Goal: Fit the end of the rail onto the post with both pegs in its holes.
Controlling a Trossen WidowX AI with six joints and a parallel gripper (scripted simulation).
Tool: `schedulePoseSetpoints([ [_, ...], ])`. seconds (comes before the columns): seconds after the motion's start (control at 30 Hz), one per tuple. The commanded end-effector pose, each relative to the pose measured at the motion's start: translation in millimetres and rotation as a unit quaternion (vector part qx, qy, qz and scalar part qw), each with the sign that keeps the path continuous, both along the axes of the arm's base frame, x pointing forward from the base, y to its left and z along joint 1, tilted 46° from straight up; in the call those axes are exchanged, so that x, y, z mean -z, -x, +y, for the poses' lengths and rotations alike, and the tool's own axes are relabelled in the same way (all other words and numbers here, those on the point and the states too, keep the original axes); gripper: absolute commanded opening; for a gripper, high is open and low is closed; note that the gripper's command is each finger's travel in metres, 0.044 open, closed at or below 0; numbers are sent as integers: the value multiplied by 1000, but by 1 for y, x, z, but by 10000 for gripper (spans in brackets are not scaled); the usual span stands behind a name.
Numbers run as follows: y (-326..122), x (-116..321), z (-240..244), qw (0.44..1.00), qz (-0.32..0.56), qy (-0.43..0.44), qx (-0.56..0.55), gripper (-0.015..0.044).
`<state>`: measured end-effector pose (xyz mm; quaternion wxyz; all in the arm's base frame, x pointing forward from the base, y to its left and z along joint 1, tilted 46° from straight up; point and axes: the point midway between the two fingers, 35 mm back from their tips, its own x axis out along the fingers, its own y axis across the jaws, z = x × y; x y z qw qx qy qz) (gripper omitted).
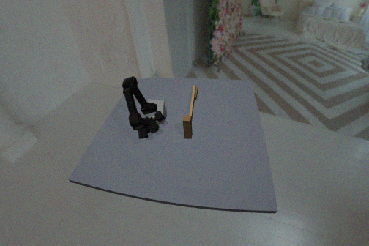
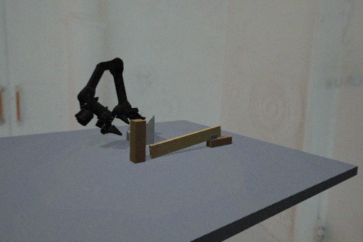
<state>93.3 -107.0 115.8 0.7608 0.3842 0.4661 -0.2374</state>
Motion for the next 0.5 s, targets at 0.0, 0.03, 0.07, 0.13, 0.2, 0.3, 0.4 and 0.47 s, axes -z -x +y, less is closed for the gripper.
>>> schedulePoseSetpoints([
  [0.0,-11,-6,-19,1000,14,22,-5,440],
  [0.03,-14,-7,-24,999,17,28,-7,440],
  [0.07,-18,-9,-29,999,19,34,-8,440],
  [0.13,-27,-12,-39,999,23,46,-11,440],
  [0.2,-38,-15,-49,998,25,61,-13,440],
  [0.3,-59,-21,-63,996,25,83,-16,440],
  [0.4,-83,-27,-75,994,21,106,-18,440],
  [0.47,-100,-31,-82,992,16,120,-18,440],
])
